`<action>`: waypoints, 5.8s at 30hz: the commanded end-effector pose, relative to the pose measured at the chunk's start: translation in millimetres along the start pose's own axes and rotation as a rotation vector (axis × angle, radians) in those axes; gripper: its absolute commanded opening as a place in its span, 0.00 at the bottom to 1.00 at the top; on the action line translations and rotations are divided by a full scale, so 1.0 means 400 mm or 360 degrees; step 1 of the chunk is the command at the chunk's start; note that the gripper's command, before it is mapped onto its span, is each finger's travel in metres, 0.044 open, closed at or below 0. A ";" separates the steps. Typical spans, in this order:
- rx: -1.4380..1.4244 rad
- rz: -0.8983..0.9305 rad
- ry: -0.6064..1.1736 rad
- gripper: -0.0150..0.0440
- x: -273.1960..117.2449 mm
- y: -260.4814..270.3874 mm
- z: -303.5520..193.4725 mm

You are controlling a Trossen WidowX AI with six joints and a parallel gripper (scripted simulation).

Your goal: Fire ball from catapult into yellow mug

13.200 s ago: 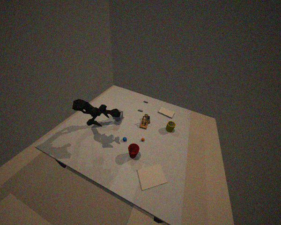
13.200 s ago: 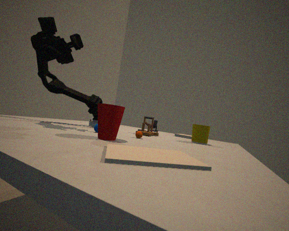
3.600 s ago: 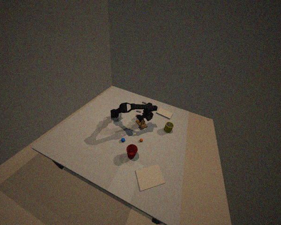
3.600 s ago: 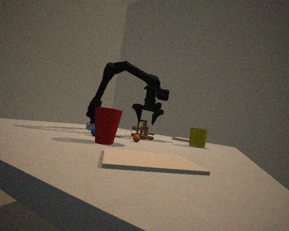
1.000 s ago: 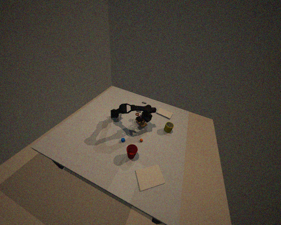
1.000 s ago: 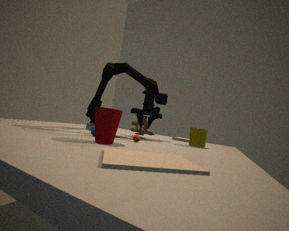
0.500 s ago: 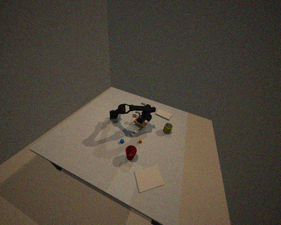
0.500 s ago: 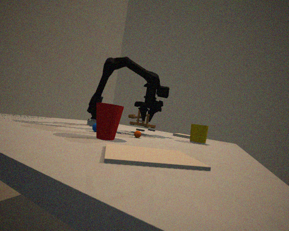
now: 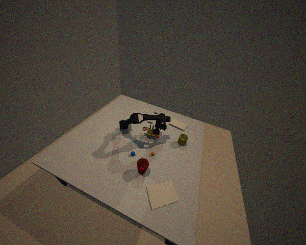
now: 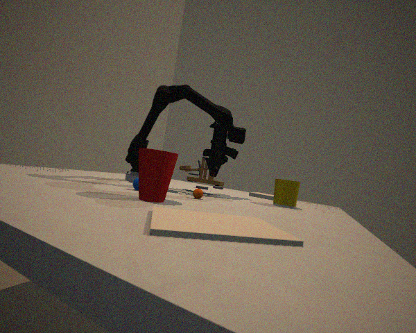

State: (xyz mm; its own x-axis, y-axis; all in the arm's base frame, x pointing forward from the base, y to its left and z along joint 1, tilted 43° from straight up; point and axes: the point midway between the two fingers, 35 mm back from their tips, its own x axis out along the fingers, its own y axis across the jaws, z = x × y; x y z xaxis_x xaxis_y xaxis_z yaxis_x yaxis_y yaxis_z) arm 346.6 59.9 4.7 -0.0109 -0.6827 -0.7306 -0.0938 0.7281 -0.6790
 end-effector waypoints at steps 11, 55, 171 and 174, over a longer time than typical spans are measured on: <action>-0.0046 0.0016 -0.0028 0.25 0.012 0.015 0.010; -0.0037 0.0024 -0.0010 1.00 0.011 0.018 0.016; -0.0034 0.0019 -0.0015 0.25 0.094 0.016 0.009; -0.0034 0.0019 -0.0015 0.25 0.094 0.016 0.009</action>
State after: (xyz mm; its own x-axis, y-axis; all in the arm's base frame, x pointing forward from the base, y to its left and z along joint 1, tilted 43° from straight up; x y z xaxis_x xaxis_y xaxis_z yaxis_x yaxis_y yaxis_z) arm 348.4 37.7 -28.5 -0.0071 -0.6742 -0.7386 -0.1167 0.7341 -0.6690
